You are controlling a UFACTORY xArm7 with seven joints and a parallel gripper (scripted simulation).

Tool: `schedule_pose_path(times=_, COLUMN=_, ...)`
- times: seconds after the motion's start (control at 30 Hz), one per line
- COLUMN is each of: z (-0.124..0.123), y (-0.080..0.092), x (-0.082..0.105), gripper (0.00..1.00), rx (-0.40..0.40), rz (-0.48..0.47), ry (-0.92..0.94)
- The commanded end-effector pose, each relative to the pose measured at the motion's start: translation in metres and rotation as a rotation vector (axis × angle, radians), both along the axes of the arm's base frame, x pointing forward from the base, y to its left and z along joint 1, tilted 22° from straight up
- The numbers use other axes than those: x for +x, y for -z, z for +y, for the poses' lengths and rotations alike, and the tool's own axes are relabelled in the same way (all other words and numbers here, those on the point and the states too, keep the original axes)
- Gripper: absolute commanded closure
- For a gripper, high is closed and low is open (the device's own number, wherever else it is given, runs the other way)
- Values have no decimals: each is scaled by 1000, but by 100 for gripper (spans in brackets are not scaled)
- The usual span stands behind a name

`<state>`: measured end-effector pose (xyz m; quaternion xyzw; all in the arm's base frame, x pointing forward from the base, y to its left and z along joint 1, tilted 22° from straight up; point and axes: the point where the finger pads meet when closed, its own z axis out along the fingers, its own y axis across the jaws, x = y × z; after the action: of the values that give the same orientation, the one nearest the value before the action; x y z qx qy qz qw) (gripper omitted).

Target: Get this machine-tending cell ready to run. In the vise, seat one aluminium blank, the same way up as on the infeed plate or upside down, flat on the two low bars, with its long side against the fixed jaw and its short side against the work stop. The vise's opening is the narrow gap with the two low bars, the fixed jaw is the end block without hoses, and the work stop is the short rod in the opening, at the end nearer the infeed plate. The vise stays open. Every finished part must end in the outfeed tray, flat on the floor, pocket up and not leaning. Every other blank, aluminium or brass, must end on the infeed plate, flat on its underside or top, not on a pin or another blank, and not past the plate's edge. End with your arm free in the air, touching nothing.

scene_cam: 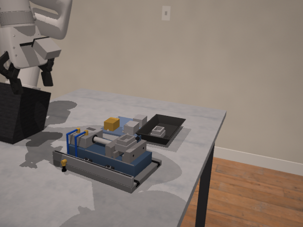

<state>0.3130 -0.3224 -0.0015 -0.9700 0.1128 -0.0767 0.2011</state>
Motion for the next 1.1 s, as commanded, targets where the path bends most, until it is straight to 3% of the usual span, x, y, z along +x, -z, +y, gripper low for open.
schedule_pose_path(times=0.0, z=-2, y=-1, x=1, gripper=0, rx=-4, rz=-2, ry=1)
schedule_pose_path(times=0.6, z=1, y=-2, x=3, gripper=0, rx=-3, rz=-2, ry=1)
schedule_pose_path(times=0.87, z=75, y=-26, x=61, gripper=0, rx=20, rz=2, ry=-12)
schedule_pose_path(times=1.03, z=126, y=-41, x=88, gripper=0, rx=32, rz=11, ry=-23)
schedule_pose_path(times=1.07, z=126, y=-41, x=88, gripper=0, rx=32, rz=11, ry=-23)
